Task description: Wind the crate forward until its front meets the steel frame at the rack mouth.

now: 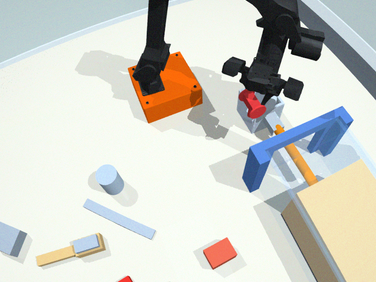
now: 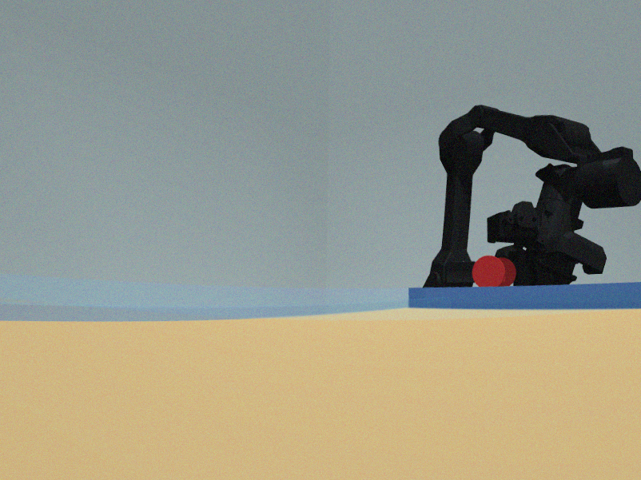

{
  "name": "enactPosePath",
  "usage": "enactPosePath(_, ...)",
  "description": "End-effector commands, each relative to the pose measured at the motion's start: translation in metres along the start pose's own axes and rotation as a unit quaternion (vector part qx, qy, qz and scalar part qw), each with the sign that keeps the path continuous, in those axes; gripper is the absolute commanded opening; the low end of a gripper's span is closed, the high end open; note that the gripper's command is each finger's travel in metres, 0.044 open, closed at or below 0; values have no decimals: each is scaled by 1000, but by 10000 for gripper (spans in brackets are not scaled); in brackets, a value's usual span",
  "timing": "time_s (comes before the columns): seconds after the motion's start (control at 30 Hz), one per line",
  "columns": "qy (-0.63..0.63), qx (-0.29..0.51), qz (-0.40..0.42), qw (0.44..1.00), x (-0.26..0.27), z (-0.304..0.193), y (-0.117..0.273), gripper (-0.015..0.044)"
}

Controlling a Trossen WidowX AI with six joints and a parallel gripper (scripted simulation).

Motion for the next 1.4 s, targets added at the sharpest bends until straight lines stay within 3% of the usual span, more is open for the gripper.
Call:
enactPosePath(0.0, 0, 0, 1, 1000, 0, -1, -1, 0)
enactPosePath(1.37, 0, 0, 1, 1000, 0, -4, -9, 0)
Point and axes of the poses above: the point midway between the two fingers, 35 mm back from their tips, its own y axis back along the fingers, its own x axis across the jaws, z = x × y, the point moved 7 cm from there along y, back along the fingers, and after that the axes turned 2 degrees about y, right-handed, at the moved point
